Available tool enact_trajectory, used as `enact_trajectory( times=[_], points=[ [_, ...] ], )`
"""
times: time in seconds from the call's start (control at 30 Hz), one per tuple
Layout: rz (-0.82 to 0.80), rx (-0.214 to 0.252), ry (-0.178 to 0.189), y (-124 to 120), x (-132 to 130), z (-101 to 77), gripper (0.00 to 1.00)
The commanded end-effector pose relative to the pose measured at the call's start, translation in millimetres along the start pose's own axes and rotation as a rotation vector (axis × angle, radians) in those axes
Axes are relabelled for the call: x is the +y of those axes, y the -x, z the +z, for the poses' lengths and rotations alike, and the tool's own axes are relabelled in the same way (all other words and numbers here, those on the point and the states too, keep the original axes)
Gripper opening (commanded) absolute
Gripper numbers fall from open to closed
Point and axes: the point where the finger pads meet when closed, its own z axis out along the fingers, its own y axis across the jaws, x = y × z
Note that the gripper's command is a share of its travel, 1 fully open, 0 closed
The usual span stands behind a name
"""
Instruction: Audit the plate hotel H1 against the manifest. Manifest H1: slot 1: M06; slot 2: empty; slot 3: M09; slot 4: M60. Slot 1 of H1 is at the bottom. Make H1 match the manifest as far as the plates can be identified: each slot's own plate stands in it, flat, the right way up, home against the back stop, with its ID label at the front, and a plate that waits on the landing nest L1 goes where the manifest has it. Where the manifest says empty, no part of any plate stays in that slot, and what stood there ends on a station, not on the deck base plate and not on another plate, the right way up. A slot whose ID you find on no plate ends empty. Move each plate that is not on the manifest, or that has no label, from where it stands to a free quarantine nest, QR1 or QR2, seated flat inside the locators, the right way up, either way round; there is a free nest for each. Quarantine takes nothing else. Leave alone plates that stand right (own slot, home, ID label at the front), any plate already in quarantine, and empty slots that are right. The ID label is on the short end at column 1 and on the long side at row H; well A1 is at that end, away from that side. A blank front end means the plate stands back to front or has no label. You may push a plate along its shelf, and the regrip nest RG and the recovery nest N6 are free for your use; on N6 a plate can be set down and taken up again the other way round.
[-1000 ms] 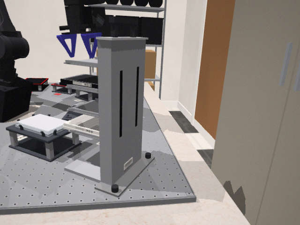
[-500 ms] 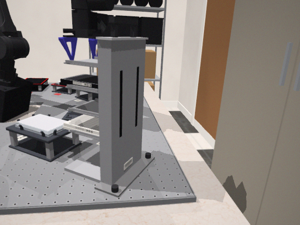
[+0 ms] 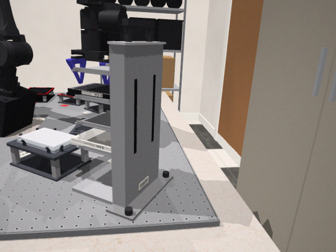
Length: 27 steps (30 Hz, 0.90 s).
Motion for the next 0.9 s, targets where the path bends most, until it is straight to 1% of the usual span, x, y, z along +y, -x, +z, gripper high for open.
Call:
enact_trajectory(
  times=[0.0, 0.2, 0.27, 0.3, 0.33, 0.87],
  points=[
    [0.007, -0.001, -0.011, 2, -3, 8.5, 1.00],
    [0.007, 0.000, -0.010, 1, -3, 28.2, 1.00],
    [0.005, -0.001, -0.010, 2, -3, 28.2, 1.00],
    [0.003, -0.004, -0.041, 2, -5, 18.8, 1.00],
    [0.000, -0.005, -0.039, 2, -13, 15.5, 1.00],
    [0.000, -0.005, -0.039, 2, -13, 15.5, 1.00]
  ],
)
